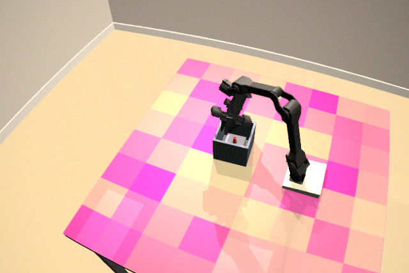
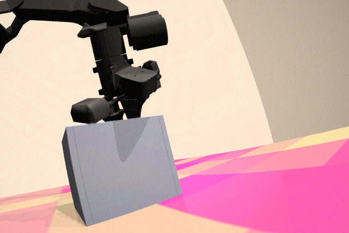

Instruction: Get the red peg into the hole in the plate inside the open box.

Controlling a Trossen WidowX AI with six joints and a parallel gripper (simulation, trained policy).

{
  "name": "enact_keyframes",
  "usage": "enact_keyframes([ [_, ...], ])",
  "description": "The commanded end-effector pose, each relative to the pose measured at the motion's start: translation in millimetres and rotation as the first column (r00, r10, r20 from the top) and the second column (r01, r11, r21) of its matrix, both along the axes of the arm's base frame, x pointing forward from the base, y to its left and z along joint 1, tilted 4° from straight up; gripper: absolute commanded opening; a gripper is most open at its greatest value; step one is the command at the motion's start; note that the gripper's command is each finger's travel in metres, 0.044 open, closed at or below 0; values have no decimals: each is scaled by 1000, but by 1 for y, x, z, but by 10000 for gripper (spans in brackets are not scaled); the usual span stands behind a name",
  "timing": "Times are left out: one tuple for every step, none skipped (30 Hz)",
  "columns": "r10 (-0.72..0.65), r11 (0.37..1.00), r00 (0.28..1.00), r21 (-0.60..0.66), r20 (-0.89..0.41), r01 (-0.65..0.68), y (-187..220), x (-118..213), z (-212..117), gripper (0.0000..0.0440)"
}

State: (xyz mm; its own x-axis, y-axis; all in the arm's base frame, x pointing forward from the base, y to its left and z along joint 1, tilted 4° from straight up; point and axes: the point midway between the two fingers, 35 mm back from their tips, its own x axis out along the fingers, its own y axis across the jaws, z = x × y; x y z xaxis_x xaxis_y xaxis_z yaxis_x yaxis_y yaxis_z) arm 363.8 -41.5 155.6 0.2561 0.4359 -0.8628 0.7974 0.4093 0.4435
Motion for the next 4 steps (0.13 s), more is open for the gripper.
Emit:
enact_keyframes([
  [45,997,999,62,25,-46,6,12,-8,150],
  [48,996,998,69,32,-50,7,13,-6,149],
  [50,996,998,76,40,-53,7,13,-4,149],
  [53,995,997,82,47,-57,7,14,-3,149],
])
